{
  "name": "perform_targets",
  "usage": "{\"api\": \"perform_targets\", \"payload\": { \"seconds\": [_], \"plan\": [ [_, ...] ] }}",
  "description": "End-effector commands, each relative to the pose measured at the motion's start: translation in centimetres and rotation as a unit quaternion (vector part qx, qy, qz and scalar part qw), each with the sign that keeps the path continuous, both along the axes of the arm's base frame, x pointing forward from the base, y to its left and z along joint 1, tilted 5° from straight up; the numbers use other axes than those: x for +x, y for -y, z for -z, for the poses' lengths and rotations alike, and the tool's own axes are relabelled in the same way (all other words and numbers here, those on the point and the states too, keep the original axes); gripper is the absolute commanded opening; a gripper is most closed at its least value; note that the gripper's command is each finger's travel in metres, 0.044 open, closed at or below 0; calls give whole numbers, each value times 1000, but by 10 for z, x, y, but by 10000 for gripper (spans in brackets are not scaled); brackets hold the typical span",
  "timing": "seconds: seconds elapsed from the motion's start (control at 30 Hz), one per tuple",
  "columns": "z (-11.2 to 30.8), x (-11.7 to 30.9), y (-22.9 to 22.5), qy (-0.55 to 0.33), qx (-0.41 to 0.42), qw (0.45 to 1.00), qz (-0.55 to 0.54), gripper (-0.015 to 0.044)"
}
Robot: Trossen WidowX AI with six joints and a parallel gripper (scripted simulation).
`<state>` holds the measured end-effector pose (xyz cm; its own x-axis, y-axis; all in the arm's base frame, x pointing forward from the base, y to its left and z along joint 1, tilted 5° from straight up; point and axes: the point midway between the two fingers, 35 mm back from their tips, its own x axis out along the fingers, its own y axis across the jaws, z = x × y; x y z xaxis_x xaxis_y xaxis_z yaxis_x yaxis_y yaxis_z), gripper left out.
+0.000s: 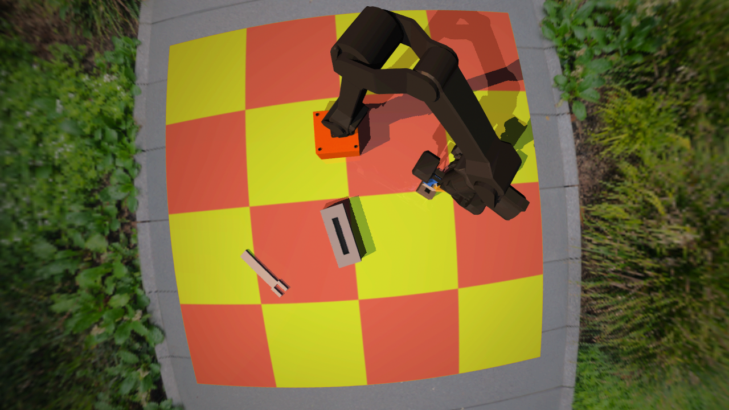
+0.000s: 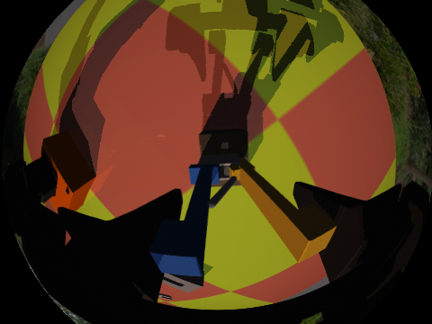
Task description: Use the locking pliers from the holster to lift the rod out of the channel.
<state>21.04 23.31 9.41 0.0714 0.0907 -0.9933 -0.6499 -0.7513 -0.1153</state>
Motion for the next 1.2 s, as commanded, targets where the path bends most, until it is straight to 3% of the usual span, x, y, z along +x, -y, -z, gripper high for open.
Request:
{"api": "perform_targets", "payload": {
  "seconds": [0.0, 1.17],
  "plan": [
    [2, -1, 0, -3, 0, 1000, -3, 385],
    [2, -1, 0, -3, 0, 1000, -3, 339]
  ]
}}
